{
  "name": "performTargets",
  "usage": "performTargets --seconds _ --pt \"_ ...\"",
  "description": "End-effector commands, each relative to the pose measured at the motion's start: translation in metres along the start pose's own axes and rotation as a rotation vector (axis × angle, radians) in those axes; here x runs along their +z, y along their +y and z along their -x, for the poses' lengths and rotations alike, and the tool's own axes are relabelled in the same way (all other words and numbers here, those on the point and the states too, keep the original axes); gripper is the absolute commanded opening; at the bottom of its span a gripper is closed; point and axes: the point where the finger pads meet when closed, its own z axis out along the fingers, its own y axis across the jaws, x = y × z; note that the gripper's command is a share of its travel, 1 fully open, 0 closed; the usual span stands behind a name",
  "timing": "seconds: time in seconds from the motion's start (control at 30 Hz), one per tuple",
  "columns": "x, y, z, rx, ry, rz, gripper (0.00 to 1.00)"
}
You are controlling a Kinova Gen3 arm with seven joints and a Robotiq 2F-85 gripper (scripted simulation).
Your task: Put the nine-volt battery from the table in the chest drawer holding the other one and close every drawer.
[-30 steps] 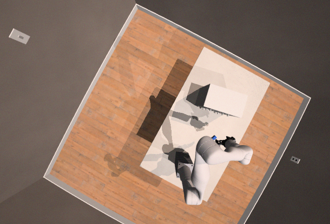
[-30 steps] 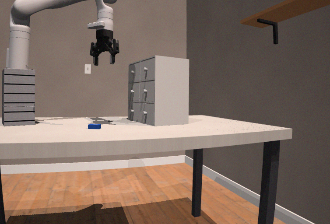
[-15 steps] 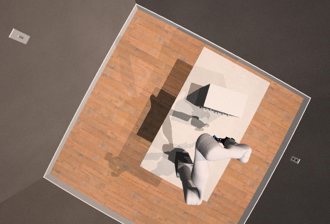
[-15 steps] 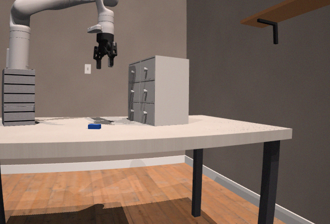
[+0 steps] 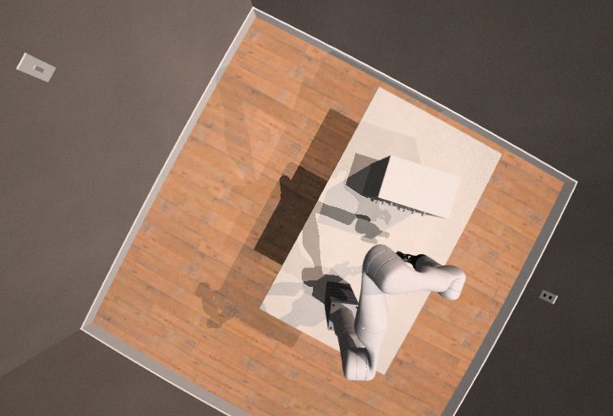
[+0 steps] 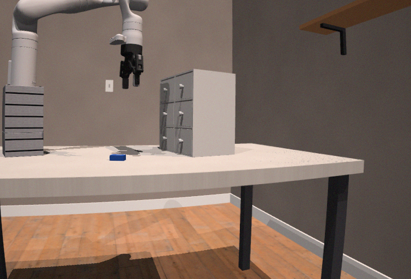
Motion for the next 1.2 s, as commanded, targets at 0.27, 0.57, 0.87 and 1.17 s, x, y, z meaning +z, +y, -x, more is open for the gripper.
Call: performTargets --seconds 0.27,0.57,0.87,1.17 --pt "0.0045 -0.0006 0.0001 0.071 0.003 -0.001 1.00" --pt "0.0070 -0.0008 0.0007 0.117 0.003 -0.001 1.00" --pt "0.0079 -0.0008 0.0010 0.134 0.003 -0.001 1.00" --pt "0.0082 -0.0008 0.0010 0.139 0.003 -0.001 1.00"
